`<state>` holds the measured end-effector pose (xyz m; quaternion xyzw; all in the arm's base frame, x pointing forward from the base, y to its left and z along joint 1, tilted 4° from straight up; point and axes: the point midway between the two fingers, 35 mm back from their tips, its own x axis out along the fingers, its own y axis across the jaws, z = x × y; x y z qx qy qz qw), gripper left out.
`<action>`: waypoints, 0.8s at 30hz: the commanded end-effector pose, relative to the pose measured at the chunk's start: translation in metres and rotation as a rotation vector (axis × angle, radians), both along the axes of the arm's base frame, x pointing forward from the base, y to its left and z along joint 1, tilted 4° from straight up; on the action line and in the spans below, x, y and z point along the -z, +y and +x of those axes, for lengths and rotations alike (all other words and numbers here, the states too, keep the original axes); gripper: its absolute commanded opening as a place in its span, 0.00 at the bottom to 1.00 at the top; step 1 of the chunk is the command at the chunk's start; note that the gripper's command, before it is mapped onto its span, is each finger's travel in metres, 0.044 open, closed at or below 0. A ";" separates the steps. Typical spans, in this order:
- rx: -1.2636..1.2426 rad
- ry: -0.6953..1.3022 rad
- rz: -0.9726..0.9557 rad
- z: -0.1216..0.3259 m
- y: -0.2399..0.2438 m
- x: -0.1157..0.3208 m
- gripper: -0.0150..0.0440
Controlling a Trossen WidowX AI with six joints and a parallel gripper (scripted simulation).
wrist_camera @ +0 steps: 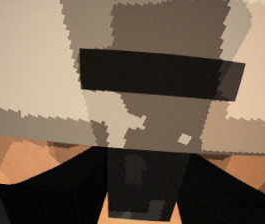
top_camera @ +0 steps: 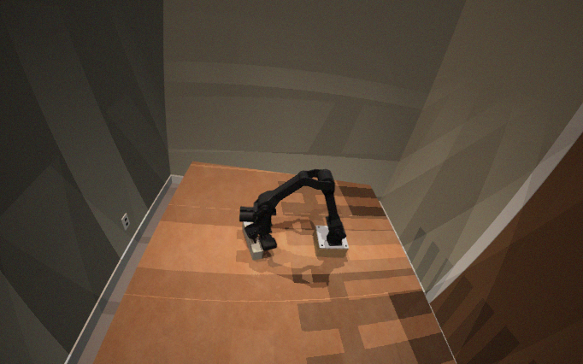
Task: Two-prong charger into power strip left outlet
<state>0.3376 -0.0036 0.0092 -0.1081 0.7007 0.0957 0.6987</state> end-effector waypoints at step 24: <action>0.000 0.000 0.000 0.000 0.000 0.000 0.83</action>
